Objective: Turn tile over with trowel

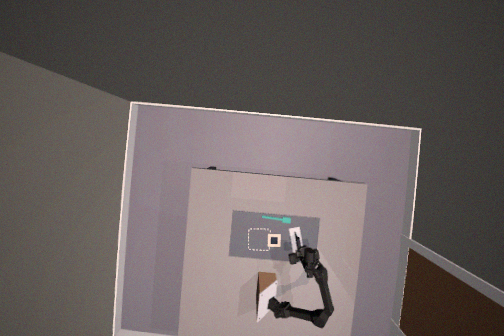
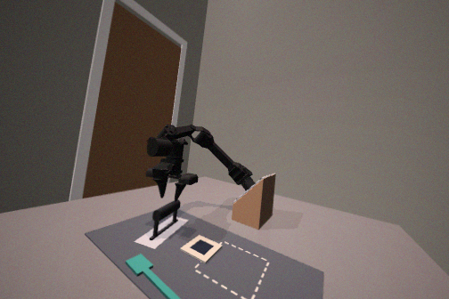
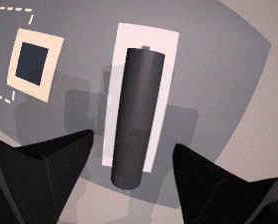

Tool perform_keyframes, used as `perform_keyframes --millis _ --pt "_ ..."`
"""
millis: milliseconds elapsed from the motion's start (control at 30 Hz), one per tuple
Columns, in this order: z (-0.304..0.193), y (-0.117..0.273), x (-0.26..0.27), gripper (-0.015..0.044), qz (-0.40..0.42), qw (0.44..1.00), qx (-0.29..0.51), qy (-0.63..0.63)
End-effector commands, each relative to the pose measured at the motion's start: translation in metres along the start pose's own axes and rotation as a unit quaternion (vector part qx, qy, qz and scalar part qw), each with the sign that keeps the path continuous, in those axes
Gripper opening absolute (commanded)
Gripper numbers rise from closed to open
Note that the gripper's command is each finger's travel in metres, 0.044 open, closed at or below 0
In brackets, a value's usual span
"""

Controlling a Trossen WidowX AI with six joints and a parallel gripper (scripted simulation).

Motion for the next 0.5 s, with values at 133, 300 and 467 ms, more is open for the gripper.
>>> perform_keyframes --millis 133,300,467 --pt "0.0 -0.016 0.002 0.027 0.0 1.0 0.005 0.002" --pt "0.0 -0.024 0.002 0.027 -0.001 1.0 0.005 0.002" --pt "0.0 -0.032 0.001 0.027 -0.001 1.0 0.005 0.002"
Point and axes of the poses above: the point midway between the two fingers, 35 mm back from their tips, its own y axis back along the fingers, its own x axis across the jaws, z = x × y, the point moved 1 cm from there along y, back along the fingers, and after that the axes turned 1 degree about y, right-handed, at the moved point
